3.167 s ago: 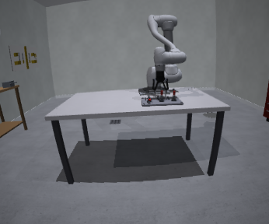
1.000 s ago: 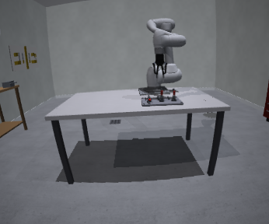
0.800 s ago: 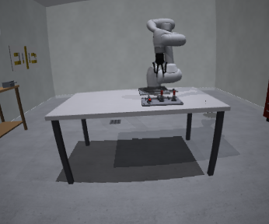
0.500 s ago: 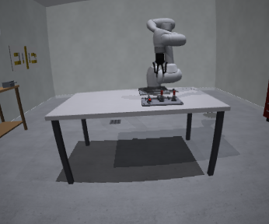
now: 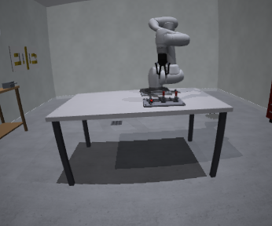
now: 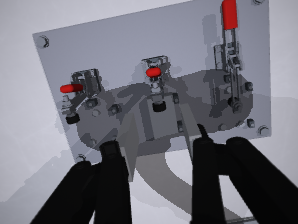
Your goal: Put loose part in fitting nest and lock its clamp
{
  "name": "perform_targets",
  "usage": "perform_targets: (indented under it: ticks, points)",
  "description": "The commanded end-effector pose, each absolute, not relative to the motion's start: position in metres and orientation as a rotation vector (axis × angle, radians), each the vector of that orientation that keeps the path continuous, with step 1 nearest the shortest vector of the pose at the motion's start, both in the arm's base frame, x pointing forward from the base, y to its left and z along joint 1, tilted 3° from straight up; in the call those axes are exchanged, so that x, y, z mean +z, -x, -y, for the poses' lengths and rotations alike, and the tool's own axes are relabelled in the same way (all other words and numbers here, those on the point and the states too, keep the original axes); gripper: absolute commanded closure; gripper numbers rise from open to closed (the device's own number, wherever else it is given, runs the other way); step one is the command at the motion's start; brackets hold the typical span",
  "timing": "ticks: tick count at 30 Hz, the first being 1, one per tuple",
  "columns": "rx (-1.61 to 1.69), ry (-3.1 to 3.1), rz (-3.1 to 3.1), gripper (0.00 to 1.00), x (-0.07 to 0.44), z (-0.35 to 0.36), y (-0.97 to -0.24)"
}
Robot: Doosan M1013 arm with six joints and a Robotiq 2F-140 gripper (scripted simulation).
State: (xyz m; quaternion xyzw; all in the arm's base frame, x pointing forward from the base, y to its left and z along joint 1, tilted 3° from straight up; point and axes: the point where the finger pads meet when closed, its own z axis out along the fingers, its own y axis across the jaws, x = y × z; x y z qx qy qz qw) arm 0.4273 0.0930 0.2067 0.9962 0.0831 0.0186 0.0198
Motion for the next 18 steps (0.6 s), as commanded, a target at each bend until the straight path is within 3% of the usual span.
perform_targets:
  ticks: [1, 18]
  points:
    - [0.058, -3.091, -0.258, 0.65, 0.207, -0.095, -0.439]
    - [0.058, -3.091, -0.258, 0.65, 0.207, -0.098, -0.456]
